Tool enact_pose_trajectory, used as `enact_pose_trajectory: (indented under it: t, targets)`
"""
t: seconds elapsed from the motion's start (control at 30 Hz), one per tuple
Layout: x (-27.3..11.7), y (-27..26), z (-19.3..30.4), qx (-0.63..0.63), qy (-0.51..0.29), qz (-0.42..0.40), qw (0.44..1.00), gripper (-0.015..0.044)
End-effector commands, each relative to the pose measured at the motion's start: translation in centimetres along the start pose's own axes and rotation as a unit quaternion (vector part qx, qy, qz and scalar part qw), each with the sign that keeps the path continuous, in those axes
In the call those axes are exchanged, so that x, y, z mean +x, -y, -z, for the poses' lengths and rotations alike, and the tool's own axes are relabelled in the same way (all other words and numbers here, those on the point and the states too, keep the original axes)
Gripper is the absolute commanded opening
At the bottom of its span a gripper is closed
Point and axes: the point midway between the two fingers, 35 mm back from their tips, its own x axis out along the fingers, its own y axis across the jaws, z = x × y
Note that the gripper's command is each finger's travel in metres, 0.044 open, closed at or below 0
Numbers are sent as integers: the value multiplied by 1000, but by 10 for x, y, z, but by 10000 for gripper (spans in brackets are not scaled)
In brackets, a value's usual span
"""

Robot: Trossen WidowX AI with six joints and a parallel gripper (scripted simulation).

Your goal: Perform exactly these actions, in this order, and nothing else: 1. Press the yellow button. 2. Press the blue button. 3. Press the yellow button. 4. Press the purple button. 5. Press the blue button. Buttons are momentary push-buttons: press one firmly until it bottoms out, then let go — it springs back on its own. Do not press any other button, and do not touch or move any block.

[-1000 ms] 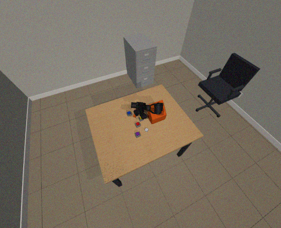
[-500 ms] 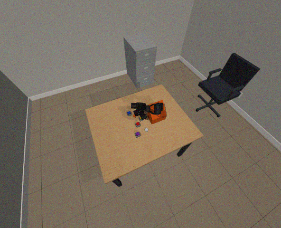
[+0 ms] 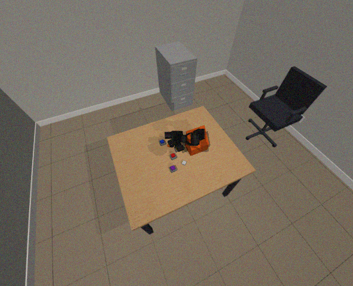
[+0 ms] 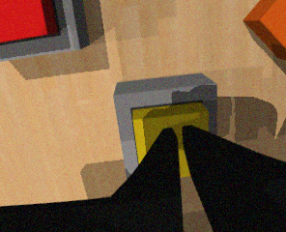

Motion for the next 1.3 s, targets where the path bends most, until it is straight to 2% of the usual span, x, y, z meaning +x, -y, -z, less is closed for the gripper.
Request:
enact_pose_trajectory:
  t: [0.0, 0.7, 0.87, 1.07, 1.2, 1.27]
  targets:
    - [7, -2, 6, 7, -6, -6, 1000, 20]
    - [8, -2, 6, 7, -6, -6, 1000, 20]
    - [-24, -1, 5, 6, -5, -4, 1000, 20]
    - [-33, 0, 4, 7, -5, -3, 1000, 20]
    - [-80, 1, 3, 7, -6, -2, 1000, 20]
    - [-88, 0, 4, 7, -6, -3, 1000, 20]
